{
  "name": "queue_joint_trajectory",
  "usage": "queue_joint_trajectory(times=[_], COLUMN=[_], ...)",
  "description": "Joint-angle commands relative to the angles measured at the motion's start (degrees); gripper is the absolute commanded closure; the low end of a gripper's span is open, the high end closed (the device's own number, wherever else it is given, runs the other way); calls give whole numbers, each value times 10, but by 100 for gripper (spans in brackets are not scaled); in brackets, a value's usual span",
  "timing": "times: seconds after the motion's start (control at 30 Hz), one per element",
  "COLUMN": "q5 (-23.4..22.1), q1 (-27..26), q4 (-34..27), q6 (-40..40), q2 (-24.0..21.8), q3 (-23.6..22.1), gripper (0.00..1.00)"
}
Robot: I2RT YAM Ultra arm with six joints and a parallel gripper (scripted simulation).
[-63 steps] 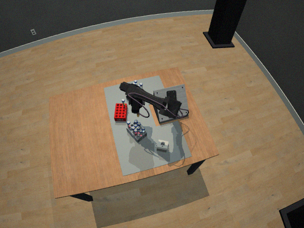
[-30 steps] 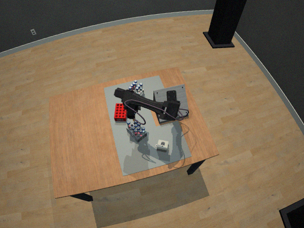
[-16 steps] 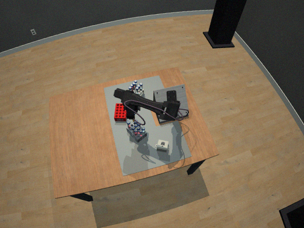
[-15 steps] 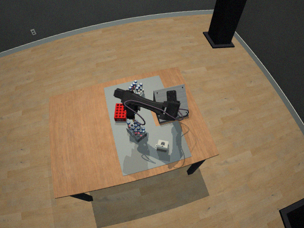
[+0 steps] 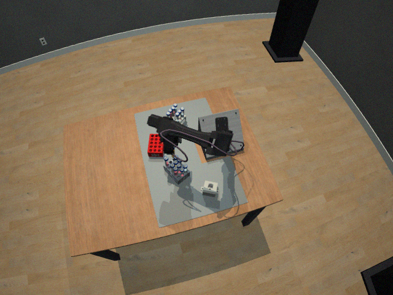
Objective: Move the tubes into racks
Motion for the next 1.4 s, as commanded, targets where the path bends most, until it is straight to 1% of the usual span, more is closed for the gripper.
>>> queue_joint_trajectory(times=[0.0,0.17,0.23,0.3,0.37,0.43,0.53,0.63,0.73,0.8,0.87,0.97,1.03,1.17,1.23,1.37], q5=[-11,-10,-10,-10,-10,-10,-11,-11,-11,-12,-12,-12,-13,-14,-14,-14], q1=[-15,-16,-17,-16,-16,-16,-15,-14,-13,-11,-8,-2,-4,-1,2,-6], q4=[-13,-12,-12,-10,-2,7,8,12,13,8,16,18,17,21,24,24], q6=[1,-4,-4,-2,-1,1,4,5,6,6,8,9,10,12,13,14], q2=[-17,-21,-22,-22,-19,-14,-11,-10,-9,-12,-12,-14,-16,-20,-22,-21], q3=[-12,-14,-7,-16,-19,-11,-23,-17,-20,-27,-17,-30,-23,-34,-25,-33], gripper=[100,100,100,100,100,100,100,100,100,100,100,100,100,100,100,100])
